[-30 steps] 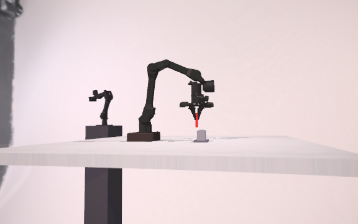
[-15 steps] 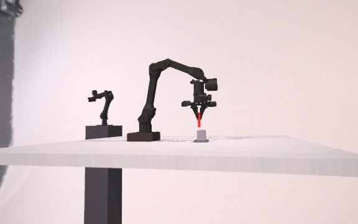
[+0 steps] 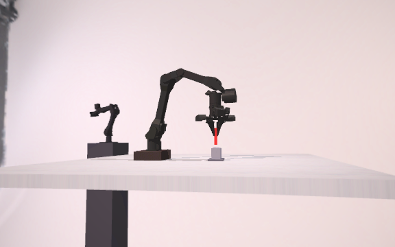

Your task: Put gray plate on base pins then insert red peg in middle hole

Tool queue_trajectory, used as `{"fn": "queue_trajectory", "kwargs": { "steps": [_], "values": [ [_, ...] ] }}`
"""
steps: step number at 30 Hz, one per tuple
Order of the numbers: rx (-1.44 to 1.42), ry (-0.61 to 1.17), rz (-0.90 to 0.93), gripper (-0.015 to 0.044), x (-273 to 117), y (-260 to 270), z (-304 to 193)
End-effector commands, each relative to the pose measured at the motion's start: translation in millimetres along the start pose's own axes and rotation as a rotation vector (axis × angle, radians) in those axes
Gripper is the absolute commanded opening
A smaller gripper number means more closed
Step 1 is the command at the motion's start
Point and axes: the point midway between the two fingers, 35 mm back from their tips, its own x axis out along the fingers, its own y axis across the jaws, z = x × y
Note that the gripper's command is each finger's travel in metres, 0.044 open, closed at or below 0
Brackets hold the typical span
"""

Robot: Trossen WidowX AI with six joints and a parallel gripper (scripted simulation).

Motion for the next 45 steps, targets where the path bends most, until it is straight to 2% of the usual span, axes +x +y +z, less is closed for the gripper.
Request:
{"fn": "queue_trajectory", "kwargs": {
  "steps": [1,35,45],
  "values": [
    [-0.003,-0.001,0.003,0.0,-0.7,-1.1,12.0],
    [0.0,-0.003,0.003,0.0,-0.1,-4.0,23.1],
    [-0.002,-0.003,0.003,0.0,12.3,-4.6,23.0]
  ]
}}
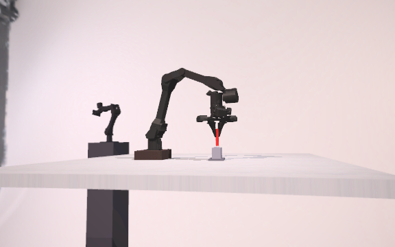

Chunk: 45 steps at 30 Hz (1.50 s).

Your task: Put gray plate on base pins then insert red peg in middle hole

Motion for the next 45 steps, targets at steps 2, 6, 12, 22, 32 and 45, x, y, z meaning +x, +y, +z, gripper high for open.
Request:
{"fn": "queue_trajectory", "kwargs": {
  "steps": [2,6,12,22,32,45],
  "values": [
    [-0.005,0.003,-0.004,0.0,8.5,-1.6,-0.6],
    [-0.005,0.004,-0.004,0.0,10.4,-1.6,-0.4],
    [0.0,0.002,-0.003,0.0,7.7,-1.3,-0.2],
    [0.0,0.002,-0.003,0.0,8.4,-1.3,-0.3],
    [0.0,0.002,-0.003,0.0,10.4,-1.5,0.0],
    [0.0,0.003,-0.004,0.0,10.3,-1.6,-0.2]
  ]
}}
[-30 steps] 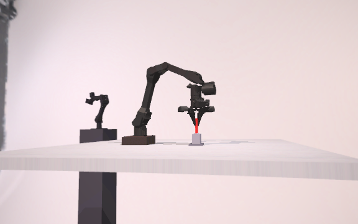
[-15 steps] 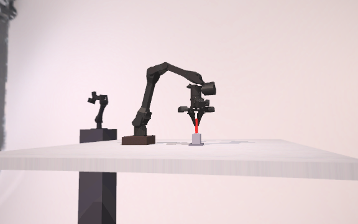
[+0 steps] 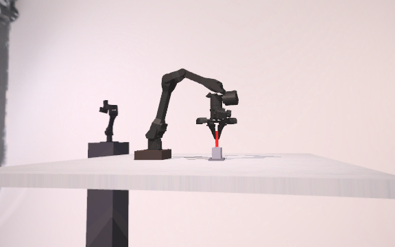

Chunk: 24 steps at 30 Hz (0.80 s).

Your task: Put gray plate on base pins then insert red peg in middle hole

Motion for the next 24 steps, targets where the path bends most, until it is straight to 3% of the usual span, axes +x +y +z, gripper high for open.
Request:
{"fn": "queue_trajectory", "kwargs": {
  "steps": [1,6,24],
  "values": [
    [0.0,0.0,0.0,0.0026,-0.1,0.0,0.0],
    [0.0,0.0,0.0,0.015,-0.1,0.0,0.0],
    [-0.005,0.001,0.0,0.015,-5.8,-0.8,-0.6]
  ]
}}
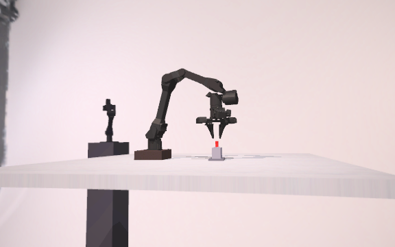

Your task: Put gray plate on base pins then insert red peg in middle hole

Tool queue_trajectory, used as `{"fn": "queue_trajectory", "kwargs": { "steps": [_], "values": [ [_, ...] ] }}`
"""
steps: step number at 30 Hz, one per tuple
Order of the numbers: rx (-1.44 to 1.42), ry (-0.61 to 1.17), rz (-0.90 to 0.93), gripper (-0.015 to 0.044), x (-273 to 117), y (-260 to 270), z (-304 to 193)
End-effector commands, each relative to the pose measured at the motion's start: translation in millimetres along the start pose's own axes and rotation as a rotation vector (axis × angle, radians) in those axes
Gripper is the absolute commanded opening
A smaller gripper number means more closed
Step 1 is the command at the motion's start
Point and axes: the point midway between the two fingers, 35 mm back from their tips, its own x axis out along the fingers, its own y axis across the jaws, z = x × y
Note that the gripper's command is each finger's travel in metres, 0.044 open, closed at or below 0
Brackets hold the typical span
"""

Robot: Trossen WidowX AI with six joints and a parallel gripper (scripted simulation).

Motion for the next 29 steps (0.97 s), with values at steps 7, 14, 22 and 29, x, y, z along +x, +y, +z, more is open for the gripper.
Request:
{"fn": "queue_trajectory", "kwargs": {
  "steps": [7,14,22,29],
  "values": [
    [-0.005,-0.002,0.003,0.015,-7.3,-0.9,-0.5],
    [-0.005,-0.001,0.003,0.015,-11.5,-1.9,-1.1],
    [-0.005,-0.001,0.003,0.015,-16.2,-3.1,-1.8],
    [-0.005,-0.001,0.003,0.015,-20.3,-4.1,-2.4]
  ]
}}
